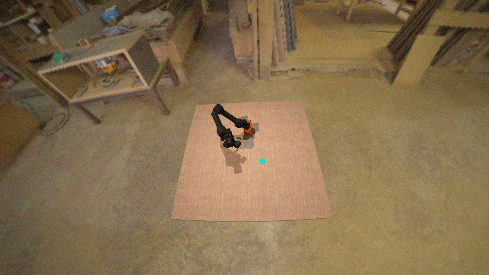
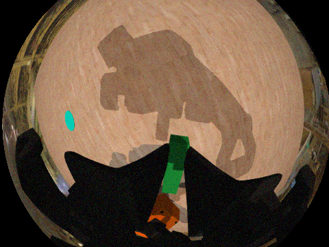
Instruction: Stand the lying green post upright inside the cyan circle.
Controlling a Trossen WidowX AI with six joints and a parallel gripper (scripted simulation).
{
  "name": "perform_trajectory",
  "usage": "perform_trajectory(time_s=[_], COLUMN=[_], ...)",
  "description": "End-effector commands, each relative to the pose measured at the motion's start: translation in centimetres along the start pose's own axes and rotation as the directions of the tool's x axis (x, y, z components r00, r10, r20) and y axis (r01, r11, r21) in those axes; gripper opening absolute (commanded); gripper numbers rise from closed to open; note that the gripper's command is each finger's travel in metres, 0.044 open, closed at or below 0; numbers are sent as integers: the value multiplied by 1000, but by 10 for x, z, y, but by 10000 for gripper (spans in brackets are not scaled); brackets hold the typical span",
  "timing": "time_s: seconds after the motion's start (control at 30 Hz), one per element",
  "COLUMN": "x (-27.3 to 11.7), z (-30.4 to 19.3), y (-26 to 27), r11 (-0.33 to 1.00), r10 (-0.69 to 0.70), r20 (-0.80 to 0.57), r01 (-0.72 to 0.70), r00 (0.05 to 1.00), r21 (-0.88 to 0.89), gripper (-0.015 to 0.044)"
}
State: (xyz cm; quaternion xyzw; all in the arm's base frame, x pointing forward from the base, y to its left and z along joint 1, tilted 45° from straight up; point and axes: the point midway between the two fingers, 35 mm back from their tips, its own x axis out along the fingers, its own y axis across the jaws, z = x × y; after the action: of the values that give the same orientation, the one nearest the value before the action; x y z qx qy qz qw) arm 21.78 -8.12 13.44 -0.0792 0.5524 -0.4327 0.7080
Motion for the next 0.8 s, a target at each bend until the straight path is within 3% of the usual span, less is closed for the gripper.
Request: perform_trajectory(time_s=[0.0,0.33,0.77], x=[-14,-33,-40], z=[1,-1,10], y=[-2,-4,27], r11=[1000,1000,981], r10=[-2,-9,10], r20=[6,11,3], r01=[2,9,-9], r00=[1000,1000,1000], r21=[7,-4,-194], gripper=[23,23,23])
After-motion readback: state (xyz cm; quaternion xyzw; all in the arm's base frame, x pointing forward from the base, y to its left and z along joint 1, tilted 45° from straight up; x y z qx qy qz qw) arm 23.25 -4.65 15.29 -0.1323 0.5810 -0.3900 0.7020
